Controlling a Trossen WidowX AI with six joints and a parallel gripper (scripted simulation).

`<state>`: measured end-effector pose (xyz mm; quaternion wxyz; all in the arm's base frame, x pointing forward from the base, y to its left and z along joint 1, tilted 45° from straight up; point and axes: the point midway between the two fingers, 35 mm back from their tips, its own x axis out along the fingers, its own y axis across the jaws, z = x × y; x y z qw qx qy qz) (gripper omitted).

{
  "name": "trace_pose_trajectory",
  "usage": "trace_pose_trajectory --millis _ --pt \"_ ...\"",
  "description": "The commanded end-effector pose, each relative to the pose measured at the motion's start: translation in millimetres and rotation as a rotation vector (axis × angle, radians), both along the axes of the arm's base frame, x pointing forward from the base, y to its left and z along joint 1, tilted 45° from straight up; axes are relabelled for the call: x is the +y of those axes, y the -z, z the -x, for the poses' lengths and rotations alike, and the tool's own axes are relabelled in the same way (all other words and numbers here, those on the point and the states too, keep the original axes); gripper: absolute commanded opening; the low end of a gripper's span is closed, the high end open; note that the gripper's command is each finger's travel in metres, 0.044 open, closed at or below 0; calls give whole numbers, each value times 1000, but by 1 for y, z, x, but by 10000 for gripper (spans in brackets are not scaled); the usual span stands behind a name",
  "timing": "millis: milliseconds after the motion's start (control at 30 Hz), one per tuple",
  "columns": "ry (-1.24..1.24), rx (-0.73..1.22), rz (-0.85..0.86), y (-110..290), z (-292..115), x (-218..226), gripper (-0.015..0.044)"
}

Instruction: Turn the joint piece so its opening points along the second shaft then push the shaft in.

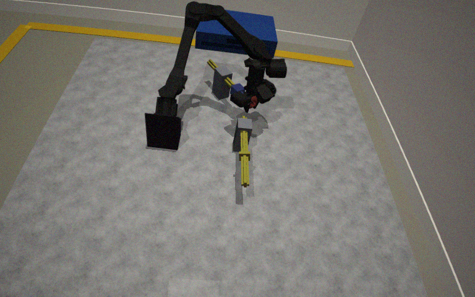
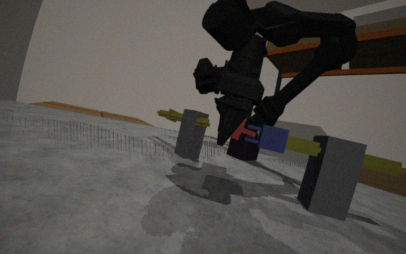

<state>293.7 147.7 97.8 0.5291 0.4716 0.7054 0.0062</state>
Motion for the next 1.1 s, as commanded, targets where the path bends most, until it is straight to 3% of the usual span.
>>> trace_pose_trajectory --millis 0,1067 --pt "42 60 -9 2 2 -1 0" --pt "349 447 -78 14 22 -7 0"
